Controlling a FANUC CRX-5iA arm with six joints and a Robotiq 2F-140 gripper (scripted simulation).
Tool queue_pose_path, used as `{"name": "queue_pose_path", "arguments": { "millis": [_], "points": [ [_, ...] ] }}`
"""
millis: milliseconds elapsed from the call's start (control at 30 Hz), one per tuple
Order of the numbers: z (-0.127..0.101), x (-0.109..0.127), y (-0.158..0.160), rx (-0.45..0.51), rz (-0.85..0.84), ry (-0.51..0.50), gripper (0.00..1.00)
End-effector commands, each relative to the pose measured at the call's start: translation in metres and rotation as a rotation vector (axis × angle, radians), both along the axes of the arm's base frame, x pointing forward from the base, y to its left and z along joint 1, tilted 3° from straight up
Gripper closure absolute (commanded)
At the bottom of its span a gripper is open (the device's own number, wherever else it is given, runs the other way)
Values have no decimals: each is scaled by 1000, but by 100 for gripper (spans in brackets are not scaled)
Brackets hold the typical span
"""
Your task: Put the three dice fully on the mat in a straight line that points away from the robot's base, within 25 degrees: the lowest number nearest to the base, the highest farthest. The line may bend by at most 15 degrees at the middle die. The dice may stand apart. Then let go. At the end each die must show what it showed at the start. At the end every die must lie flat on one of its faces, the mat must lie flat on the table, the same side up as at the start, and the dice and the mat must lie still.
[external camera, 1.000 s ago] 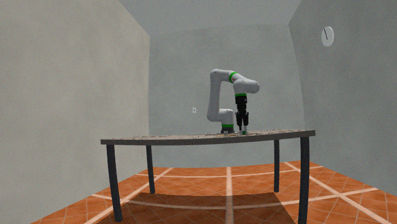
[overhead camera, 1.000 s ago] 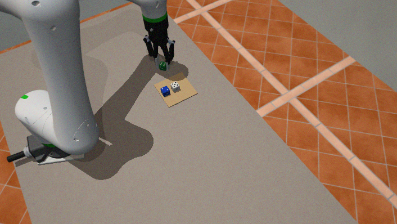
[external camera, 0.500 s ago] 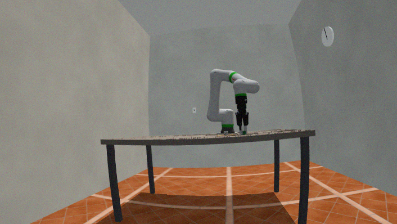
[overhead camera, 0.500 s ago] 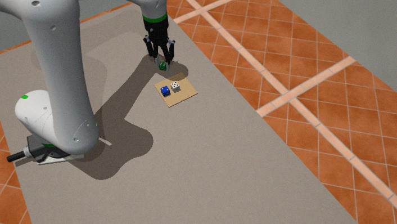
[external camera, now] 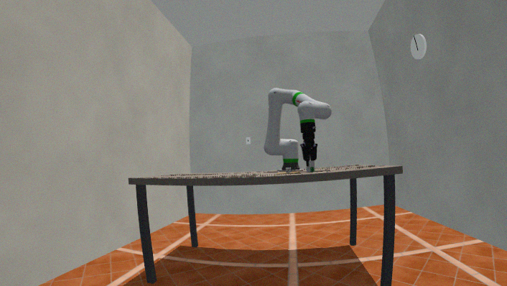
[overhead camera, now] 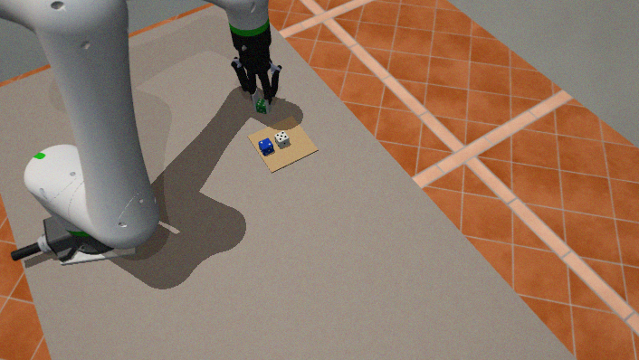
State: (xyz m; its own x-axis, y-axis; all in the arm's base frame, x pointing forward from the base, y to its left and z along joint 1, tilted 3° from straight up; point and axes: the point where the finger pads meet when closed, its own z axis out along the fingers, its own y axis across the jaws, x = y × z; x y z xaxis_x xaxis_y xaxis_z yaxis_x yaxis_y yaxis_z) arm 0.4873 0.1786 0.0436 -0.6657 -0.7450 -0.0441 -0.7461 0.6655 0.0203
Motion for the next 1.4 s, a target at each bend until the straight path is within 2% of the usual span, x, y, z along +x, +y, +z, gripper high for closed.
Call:
{"name": "queue_pose_path", "arguments": {
  "millis": [0,1033,1167,1367],
  "points": [
    [0,0,0,0,0,0,84],
    [2,0,0,0,0,0,84],
    [15,0,-1,0,0,0,84],
    [58,-1,-3,0,0,0,84]
  ]
}}
